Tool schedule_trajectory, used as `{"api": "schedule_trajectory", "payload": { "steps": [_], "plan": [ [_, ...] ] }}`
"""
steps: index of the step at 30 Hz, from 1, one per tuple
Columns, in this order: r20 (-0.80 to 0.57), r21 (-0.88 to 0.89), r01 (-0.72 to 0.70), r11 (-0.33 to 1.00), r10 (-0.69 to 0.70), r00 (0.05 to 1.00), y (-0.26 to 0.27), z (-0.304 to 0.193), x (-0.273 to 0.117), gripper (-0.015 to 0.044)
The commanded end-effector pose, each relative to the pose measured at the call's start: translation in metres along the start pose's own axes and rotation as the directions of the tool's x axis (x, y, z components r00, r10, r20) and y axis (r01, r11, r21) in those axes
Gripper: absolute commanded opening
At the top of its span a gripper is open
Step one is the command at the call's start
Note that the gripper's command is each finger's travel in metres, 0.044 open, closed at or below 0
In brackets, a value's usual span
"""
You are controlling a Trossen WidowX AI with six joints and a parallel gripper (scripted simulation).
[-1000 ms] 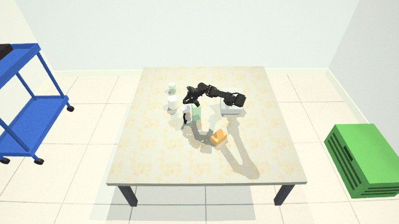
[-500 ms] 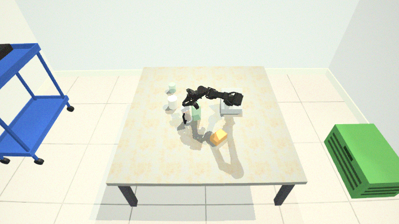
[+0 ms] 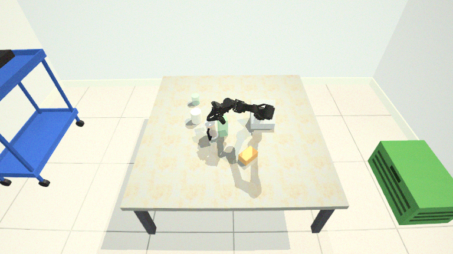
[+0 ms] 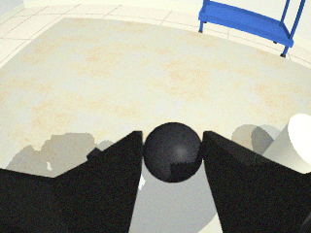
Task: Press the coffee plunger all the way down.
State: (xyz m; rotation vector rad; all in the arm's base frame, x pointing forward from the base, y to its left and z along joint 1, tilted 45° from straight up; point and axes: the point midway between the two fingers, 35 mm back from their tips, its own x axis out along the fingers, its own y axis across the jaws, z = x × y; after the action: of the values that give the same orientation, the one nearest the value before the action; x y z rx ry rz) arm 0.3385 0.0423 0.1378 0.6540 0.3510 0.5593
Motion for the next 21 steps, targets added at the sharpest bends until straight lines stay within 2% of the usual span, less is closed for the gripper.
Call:
{"api": "schedule_trajectory", "payload": {
  "steps": [1,21],
  "plan": [
    [-0.019,0.015,-0.006,1.0,0.007,1.0,0.0,-0.0048,0.0027,0.0119],
    [-0.005,0.005,-0.003,1.0,0.003,1.0,-0.0011,0.0003,0.002,0.0119]
  ]
}}
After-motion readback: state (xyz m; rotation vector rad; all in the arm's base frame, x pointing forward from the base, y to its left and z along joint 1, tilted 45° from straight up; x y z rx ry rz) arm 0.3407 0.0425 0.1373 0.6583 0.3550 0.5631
